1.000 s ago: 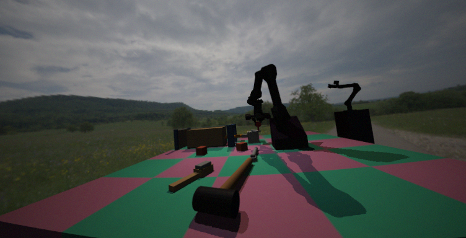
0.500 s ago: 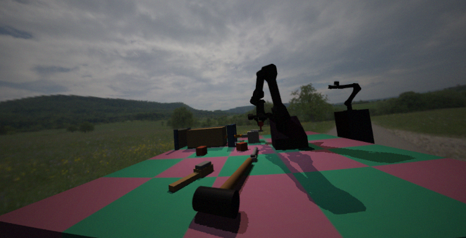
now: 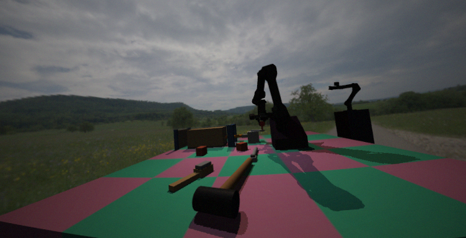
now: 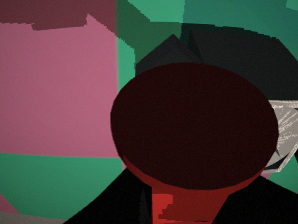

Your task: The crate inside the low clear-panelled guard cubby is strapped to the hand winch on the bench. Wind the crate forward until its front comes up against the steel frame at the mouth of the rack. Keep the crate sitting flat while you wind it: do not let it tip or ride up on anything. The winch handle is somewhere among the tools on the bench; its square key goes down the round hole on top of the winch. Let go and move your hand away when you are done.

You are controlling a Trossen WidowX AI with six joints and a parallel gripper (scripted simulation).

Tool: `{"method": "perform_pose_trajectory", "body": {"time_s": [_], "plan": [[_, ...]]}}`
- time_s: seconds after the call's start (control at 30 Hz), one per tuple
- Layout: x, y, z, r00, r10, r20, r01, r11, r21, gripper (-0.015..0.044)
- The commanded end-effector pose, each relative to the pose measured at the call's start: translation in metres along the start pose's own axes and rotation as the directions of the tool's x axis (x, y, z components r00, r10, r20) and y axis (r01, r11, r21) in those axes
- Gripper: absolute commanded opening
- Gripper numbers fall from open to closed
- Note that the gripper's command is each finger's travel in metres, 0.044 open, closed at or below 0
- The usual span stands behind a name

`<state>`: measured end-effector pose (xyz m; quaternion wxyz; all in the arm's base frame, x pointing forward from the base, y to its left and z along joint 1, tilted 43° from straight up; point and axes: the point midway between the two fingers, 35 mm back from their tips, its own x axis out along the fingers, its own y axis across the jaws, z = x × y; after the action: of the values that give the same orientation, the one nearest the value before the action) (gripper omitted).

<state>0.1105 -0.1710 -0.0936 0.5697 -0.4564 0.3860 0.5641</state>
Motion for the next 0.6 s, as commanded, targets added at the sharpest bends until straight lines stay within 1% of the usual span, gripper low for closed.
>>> {"method": "perform_pose_trajectory", "body": {"time_s": [0.0, 0.57], "plan": [[0.004, 0.009, -0.007, 1.0, 0.028, -0.009, -0.028, 1.0, 0.005, 0.0], [0.011, 0.02, -0.022, 1.0, 0.029, -0.011, -0.029, 1.0, 0.005, 0.0]]}}
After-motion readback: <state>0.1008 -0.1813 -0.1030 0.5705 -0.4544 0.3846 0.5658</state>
